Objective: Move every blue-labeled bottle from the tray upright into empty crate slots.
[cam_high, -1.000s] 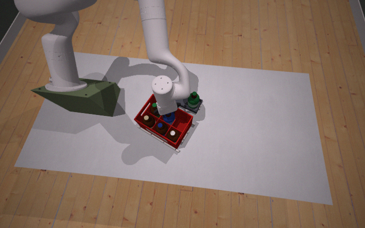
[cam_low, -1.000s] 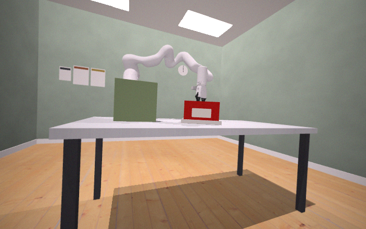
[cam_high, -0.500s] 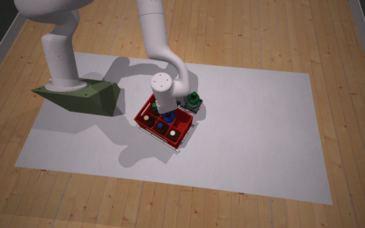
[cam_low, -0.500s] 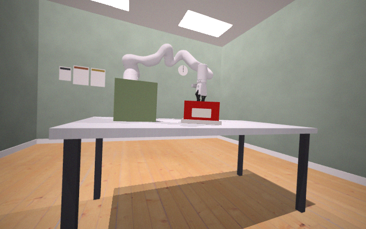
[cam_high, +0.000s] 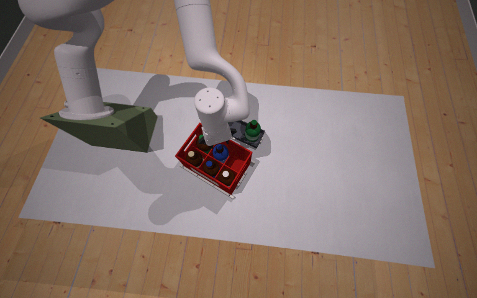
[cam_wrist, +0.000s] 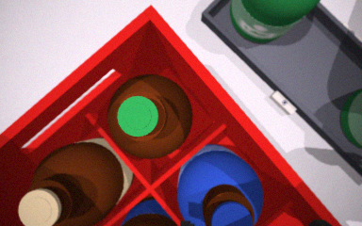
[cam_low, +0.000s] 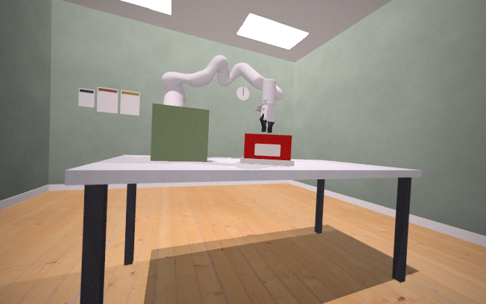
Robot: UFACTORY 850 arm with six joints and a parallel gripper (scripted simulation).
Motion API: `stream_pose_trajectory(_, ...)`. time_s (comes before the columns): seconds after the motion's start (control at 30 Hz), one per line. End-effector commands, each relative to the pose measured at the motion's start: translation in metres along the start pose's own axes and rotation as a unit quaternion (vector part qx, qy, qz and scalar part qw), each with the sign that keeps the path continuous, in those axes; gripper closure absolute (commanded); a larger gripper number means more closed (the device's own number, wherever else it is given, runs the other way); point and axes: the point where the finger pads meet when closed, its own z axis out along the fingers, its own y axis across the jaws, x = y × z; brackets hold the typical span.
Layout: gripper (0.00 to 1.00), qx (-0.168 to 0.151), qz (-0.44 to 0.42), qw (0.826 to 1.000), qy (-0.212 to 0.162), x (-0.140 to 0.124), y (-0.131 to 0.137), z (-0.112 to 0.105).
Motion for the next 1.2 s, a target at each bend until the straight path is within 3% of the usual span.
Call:
stream_pose_trajectory(0.0,0.34,0.0,0.0,1.0,0.0,0.0,0.001,-0.007)
stream_pose_trajectory(0.37,0.34,0.0,0.0,1.0,0.0,0.0,0.001,-0.024)
stream_pose_trajectory(0.77,0.34,0.0,0.0,1.0,0.0,0.0,0.001,-0.027)
stream_pose_trajectory(0.8,1.0,0.0,0.0,1.0,0.0,0.0,0.001,-0.027)
stream_pose_trajectory(1.17,1.0,0.0,0.0,1.0,0.0,0.0,0.001,-0.027)
